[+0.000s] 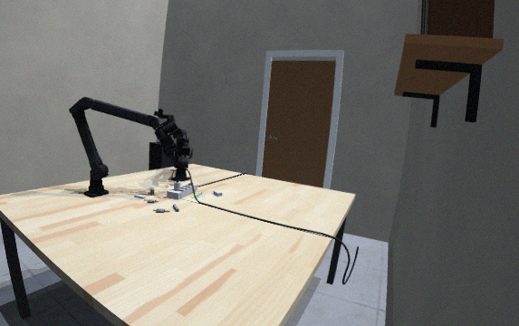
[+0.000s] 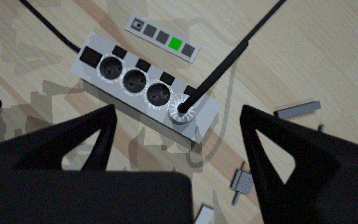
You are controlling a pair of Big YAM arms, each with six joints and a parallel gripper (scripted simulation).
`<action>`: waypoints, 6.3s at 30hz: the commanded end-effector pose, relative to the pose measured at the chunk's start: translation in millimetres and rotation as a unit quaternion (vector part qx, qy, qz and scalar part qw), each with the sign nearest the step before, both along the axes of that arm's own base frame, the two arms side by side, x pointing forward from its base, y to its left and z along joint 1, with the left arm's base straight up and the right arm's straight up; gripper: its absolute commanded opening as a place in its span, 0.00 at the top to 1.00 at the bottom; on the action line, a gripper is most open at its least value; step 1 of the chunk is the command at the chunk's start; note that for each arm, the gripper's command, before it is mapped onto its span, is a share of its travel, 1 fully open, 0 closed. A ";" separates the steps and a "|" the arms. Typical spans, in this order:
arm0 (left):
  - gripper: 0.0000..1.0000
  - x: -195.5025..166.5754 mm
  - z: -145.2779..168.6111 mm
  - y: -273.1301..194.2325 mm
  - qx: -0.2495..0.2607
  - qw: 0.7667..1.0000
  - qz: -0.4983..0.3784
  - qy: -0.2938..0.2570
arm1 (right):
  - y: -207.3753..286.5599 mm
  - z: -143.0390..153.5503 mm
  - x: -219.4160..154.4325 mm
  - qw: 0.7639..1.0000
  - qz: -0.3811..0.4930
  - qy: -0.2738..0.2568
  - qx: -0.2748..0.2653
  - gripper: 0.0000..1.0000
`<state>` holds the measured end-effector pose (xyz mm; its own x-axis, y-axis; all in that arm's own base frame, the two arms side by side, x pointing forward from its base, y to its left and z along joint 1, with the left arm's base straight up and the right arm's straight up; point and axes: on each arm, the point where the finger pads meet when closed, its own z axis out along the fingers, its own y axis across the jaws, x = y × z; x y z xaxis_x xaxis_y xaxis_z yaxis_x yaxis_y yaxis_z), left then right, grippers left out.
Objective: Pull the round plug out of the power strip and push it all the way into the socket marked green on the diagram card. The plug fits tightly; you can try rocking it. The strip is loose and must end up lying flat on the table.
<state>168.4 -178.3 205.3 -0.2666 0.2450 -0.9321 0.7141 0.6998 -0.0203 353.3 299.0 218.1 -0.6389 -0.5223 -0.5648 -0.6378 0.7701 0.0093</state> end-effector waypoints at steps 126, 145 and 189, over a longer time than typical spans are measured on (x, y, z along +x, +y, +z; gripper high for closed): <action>0.27 85.4 -184.6 -69.6 0.224 0.932 -0.260 0.116 | 7.8 -143.7 15.1 1.000 -0.001 -0.003 -0.026 0.68; 0.27 69.7 -206.1 -58.1 0.237 0.924 -0.261 0.148 | 17.3 -105.9 30.8 1.000 0.000 -0.018 0.015 0.68; 0.27 66.9 -210.0 -56.0 0.240 0.922 -0.261 0.154 | 15.8 -100.2 32.8 1.000 0.000 0.001 0.029 0.68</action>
